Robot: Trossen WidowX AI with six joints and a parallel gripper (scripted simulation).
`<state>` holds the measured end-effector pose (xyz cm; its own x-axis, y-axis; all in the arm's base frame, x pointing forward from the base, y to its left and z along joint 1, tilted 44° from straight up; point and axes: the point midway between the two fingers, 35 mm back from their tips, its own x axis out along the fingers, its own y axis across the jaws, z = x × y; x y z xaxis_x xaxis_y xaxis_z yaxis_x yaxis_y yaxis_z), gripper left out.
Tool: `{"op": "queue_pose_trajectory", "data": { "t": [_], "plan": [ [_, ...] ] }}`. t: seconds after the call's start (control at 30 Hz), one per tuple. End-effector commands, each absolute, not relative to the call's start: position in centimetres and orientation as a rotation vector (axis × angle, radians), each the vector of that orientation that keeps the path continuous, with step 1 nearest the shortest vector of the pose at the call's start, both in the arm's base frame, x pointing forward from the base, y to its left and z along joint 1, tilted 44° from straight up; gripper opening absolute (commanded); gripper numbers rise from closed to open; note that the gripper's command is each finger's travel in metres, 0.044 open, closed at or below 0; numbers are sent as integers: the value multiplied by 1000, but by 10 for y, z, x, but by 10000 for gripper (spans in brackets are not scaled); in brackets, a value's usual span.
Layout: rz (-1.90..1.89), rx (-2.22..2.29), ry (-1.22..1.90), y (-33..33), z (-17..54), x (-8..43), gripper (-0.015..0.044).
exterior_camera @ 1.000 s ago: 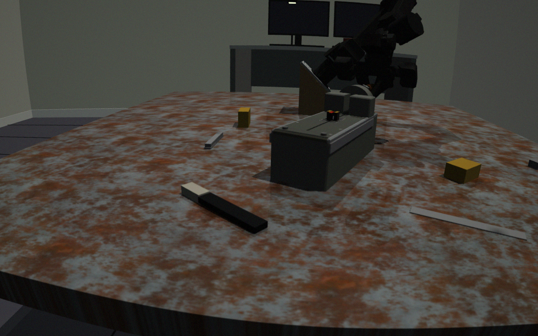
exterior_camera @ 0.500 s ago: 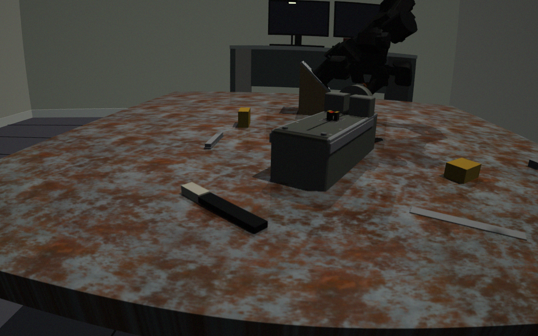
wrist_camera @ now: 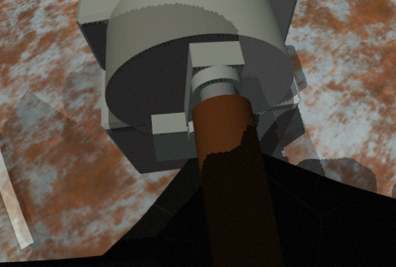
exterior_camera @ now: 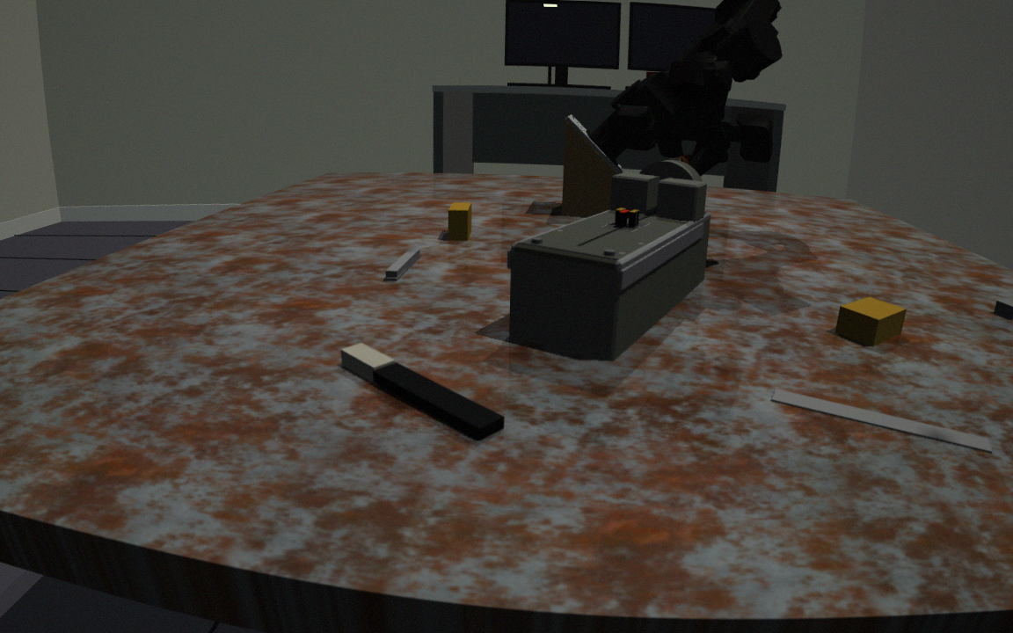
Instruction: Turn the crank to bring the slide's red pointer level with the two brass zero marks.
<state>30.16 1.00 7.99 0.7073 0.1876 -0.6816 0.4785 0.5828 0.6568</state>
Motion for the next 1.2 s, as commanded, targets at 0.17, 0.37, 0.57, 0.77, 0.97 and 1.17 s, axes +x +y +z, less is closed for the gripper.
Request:
{"op": "queue_pose_trajectory", "data": {
  "t": [0.17, 0.37, 0.57, 0.77, 0.97, 1.17],
  "plan": [
    [-218, 954, 805, 5, 72, 297, 0],
    [-218, 954, 805, 5, 71, 296, 0],
    [-218, 954, 805, 5, 70, 296, 0],
    [-218, 954, 805, 5, 70, 296, 0],
    [-218, 954, 805, 5, 69, 296, 0],
    [-218, 954, 805, 5, 68, 296, 0]
  ]
}}
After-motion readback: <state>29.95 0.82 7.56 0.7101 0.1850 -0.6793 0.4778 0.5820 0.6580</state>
